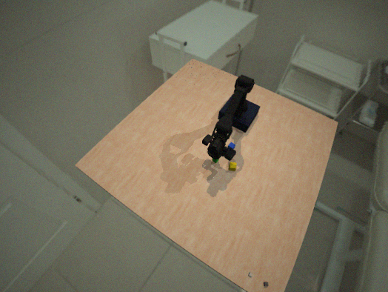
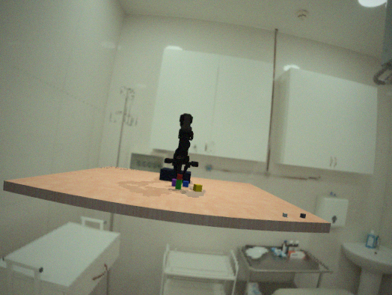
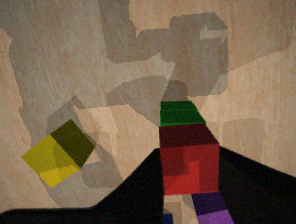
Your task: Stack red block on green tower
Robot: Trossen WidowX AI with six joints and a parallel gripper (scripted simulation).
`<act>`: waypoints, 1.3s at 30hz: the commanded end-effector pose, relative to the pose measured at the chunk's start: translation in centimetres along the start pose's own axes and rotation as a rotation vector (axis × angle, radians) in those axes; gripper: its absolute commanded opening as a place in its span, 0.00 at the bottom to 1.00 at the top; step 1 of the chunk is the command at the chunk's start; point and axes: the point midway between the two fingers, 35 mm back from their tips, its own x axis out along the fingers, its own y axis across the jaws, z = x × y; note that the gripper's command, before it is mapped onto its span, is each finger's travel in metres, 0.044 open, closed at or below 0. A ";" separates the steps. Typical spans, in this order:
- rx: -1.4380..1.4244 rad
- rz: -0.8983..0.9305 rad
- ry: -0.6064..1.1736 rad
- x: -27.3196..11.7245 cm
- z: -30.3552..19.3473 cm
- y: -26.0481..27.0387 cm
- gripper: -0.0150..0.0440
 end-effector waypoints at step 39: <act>0.000 0.000 0.001 -0.1 0.0 0.0 1.00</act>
